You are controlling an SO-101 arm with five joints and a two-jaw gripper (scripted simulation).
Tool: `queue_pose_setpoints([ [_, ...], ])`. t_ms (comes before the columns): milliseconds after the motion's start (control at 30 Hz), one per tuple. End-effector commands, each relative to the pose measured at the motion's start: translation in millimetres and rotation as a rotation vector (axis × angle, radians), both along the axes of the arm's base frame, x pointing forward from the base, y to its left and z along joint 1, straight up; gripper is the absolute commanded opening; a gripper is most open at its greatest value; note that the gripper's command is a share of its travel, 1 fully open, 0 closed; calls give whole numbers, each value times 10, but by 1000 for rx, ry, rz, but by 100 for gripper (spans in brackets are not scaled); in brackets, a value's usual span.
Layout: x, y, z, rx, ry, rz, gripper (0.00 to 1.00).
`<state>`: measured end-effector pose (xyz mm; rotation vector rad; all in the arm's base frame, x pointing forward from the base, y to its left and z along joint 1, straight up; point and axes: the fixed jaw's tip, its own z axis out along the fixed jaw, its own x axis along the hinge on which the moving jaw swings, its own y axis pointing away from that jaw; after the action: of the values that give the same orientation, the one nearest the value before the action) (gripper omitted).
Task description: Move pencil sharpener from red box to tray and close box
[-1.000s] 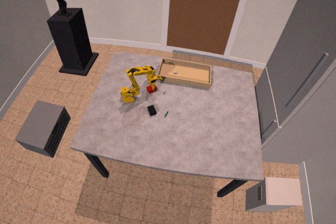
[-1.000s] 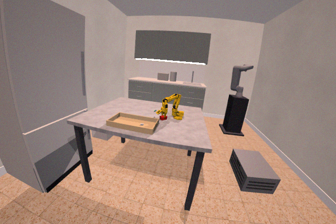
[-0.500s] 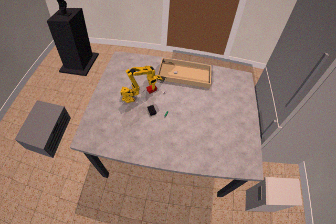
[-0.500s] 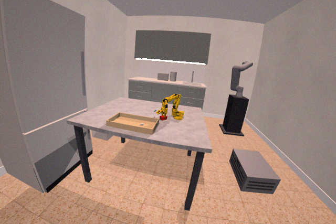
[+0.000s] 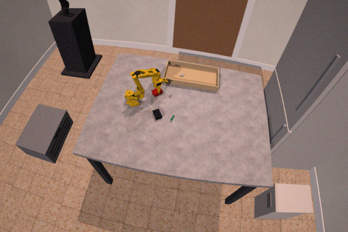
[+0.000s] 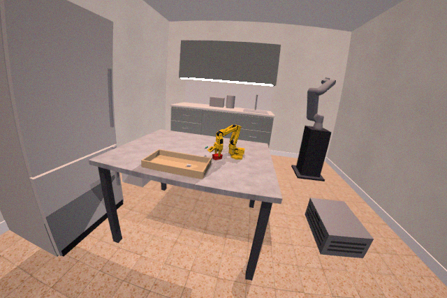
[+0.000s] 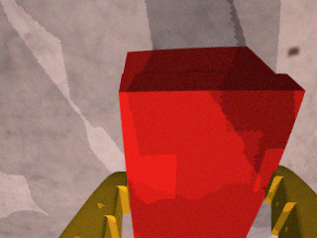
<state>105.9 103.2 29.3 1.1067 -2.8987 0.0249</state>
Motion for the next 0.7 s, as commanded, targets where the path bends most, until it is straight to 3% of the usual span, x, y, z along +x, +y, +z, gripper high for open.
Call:
queue_pose_setpoints([
  [0,38,19,39,29,-30,13,24],
  [667,33,16,39,30,-30,58,24],
])
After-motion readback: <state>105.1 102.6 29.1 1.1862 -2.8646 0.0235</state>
